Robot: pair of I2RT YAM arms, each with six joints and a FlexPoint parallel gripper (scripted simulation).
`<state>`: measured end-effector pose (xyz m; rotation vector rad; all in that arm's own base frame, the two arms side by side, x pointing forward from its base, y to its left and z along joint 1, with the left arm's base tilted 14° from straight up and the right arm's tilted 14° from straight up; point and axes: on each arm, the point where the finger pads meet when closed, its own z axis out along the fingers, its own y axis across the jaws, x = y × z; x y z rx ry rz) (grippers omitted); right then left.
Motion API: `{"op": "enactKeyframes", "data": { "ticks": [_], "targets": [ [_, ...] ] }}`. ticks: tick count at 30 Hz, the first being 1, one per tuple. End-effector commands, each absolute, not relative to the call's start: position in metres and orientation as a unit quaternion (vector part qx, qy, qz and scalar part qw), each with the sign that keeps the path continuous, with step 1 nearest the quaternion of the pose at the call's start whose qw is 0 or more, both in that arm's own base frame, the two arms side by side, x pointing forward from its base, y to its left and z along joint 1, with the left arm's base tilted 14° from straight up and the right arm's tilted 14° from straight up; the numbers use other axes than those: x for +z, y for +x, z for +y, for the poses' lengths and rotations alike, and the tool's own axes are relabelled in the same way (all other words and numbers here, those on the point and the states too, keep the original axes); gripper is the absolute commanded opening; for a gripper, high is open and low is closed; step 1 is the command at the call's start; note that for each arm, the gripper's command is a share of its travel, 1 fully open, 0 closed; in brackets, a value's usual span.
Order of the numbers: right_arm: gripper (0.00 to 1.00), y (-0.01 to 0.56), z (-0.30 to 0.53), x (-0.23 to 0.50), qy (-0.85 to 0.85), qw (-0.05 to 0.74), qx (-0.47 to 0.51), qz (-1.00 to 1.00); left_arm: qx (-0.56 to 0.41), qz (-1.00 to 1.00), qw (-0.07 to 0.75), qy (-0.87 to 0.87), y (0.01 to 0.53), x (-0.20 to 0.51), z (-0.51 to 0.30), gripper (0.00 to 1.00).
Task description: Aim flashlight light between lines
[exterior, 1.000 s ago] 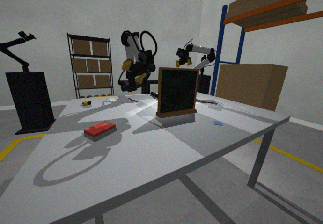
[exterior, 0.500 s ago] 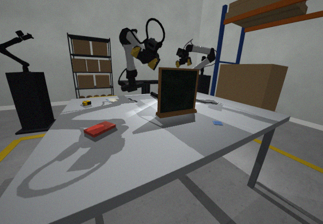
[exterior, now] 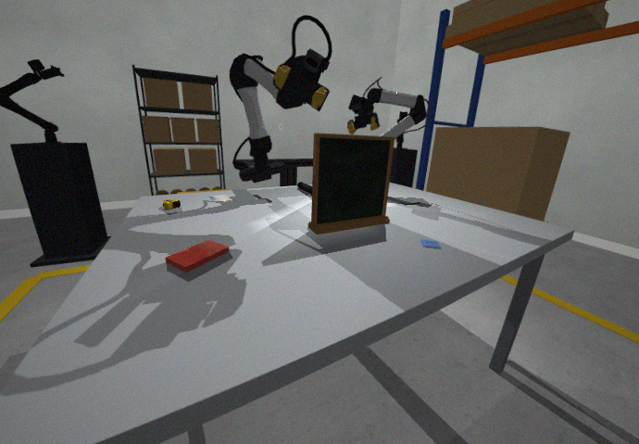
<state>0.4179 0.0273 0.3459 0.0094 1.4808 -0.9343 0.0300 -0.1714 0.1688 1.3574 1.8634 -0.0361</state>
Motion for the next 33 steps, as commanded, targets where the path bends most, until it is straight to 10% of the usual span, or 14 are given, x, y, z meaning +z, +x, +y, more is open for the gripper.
{"op": "enactKeyframes", "data": {
  "ticks": [1, 33],
  "targets": [
    [0.95, 0.406, 0.051, 0.382, -0.02, 0.673, -0.38, 0.635, -0.017, 0.738, 0.407, 0.538, 0.029, 0.17, -0.173, 1.0],
    [0.95, 0.34, 0.211, 0.392, -0.304, 0.702, -0.248, 0.594, -0.017, 0.738, 0.407, 0.538, 0.029, 0.17, -0.173, 1.0]
  ]
}}
